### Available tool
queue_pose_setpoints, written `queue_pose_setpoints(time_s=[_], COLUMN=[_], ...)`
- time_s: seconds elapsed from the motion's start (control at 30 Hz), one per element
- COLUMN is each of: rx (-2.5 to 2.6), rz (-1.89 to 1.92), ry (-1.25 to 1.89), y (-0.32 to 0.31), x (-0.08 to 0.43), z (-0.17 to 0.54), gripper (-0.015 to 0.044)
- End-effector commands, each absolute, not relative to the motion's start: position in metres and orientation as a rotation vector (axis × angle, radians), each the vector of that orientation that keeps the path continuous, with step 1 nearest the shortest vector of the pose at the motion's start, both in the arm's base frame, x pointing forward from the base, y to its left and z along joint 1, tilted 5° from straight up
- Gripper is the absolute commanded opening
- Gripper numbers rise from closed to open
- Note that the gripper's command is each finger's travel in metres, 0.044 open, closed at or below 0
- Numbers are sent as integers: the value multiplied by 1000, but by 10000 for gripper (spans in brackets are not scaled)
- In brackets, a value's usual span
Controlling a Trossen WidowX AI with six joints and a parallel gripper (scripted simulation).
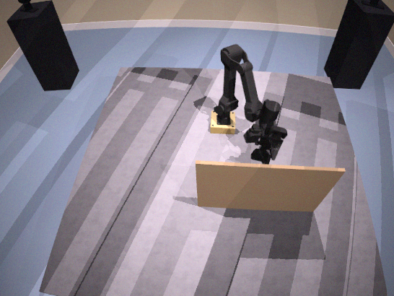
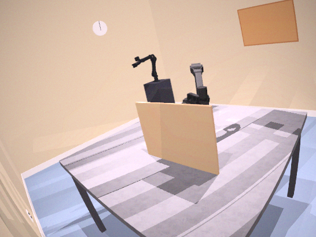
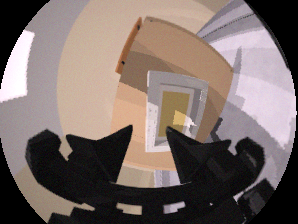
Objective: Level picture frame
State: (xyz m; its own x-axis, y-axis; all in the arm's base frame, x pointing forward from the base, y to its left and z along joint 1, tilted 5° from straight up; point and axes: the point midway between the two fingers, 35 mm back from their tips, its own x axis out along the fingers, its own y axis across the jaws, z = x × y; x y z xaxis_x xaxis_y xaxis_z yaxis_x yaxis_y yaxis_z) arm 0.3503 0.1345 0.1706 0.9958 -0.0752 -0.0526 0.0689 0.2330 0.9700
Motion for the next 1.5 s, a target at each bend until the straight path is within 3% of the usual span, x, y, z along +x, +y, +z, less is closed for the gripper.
queue_pose_setpoints(time_s=[0.0, 1.47], rx=[1321, 1320], rz=[-98, -96], ry=[4, 1], y=[136, 133], x=[352, 391], z=[167, 166], gripper=[260, 260])
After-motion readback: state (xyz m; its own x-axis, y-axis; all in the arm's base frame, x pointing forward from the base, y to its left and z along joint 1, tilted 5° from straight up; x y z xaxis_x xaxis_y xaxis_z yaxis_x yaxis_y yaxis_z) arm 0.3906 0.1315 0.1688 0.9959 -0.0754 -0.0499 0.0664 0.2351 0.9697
